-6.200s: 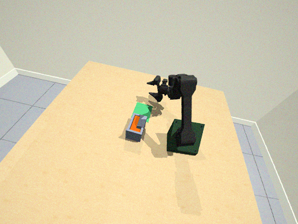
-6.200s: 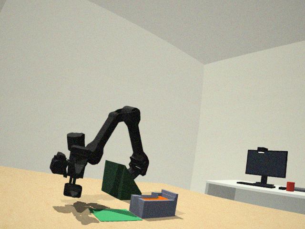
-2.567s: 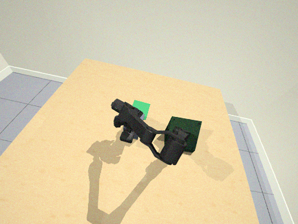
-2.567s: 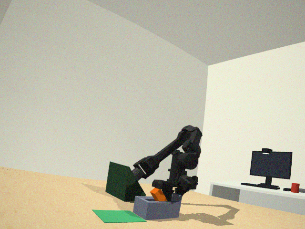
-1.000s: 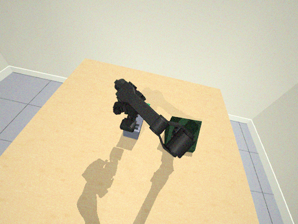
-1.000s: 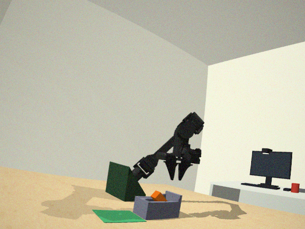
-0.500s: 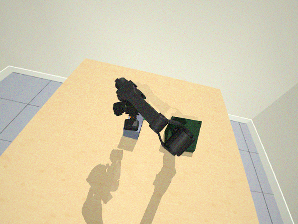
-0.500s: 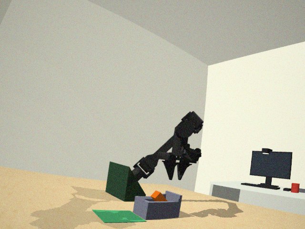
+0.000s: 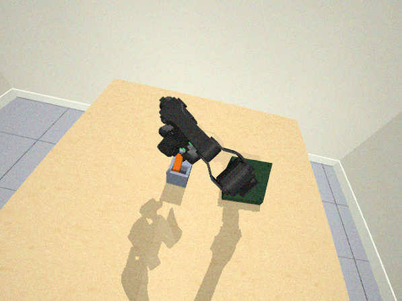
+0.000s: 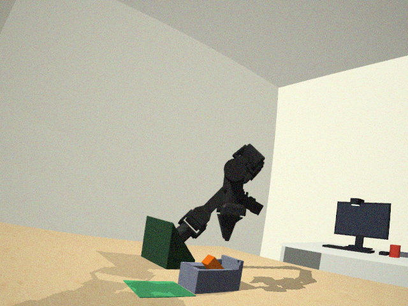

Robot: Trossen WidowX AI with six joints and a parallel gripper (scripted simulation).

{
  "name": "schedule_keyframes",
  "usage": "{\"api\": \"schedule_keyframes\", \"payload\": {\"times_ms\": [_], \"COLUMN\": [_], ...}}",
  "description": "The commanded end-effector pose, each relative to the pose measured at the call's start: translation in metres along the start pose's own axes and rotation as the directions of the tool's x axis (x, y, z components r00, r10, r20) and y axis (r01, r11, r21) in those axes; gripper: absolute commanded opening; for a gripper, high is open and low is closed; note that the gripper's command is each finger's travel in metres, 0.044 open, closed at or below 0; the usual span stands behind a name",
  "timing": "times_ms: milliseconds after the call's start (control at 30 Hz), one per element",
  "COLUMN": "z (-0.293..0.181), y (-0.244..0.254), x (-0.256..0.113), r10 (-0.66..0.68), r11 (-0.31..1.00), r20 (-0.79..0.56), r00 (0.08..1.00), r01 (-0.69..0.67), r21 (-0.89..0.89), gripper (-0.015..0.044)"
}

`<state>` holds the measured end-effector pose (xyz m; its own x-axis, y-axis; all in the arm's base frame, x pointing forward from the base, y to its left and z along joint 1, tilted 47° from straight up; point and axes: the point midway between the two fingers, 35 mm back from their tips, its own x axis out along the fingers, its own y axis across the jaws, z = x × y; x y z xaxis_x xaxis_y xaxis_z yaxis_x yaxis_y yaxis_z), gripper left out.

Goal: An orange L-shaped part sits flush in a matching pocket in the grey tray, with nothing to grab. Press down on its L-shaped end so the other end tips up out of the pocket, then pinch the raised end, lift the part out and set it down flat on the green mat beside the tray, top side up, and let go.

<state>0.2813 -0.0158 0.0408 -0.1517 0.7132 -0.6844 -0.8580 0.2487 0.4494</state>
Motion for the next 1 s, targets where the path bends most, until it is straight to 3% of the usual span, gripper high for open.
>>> {"api": "schedule_keyframes", "payload": {"times_ms": [0, 433, 667, 967], "z": [-0.026, -0.026, -0.026, -0.026], "y": [-0.021, -0.021, -0.021, -0.022], "x": [-0.001, 0.0, 0.029, 0.037], "r10": [0.0, 0.0, 0.0, 0.0], "r11": [0.841, 0.841, 0.841, 0.841], "r20": [-0.012, -0.012, -0.011, -0.011], "r00": [1.0, 1.0, 1.0, 1.0], "r01": [-0.007, -0.007, -0.006, -0.006], "r21": [-0.541, -0.541, -0.541, -0.541], "gripper": [0.028, 0.028, 0.028, 0.028]}}
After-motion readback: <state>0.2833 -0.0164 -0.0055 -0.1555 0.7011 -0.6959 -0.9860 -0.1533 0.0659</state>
